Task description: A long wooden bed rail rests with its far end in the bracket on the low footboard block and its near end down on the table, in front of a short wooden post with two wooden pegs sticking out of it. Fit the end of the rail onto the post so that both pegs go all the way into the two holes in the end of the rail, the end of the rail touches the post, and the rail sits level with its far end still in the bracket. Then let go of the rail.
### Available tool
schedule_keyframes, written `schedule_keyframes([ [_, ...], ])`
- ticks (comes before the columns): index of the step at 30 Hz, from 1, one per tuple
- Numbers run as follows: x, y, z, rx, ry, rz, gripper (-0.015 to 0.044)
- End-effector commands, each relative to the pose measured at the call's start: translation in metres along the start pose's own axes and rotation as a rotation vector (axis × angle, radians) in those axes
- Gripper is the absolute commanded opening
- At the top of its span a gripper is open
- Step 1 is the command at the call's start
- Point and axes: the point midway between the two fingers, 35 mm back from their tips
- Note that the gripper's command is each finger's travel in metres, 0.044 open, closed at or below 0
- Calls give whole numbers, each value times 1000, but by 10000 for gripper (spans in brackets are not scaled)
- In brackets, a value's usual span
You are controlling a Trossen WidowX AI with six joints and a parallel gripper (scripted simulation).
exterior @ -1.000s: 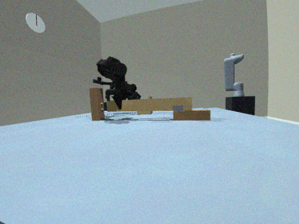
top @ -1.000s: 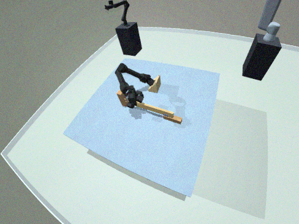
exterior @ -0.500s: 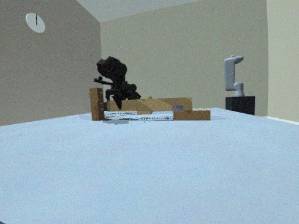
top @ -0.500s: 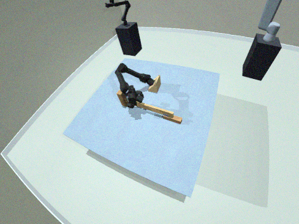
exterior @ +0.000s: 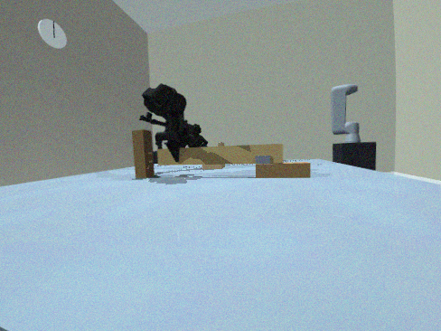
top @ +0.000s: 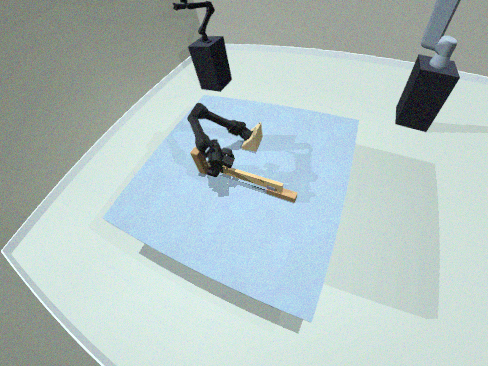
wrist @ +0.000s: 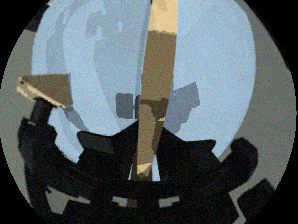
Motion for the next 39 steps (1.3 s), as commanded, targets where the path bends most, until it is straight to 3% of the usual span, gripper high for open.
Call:
schedule_keyframes([
  [1,-1,-1,0,-3,-4,-1,0],
  [39,-13,-1,1,-3,-4,-1,0],
])
Point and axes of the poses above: the point midway between the two fingers, 35 mm back from their tips, its own y axis out along the fingers, its own z axis across the jaws, x = y × z, and after that the axes turned 6 degrees about -y, right-handed
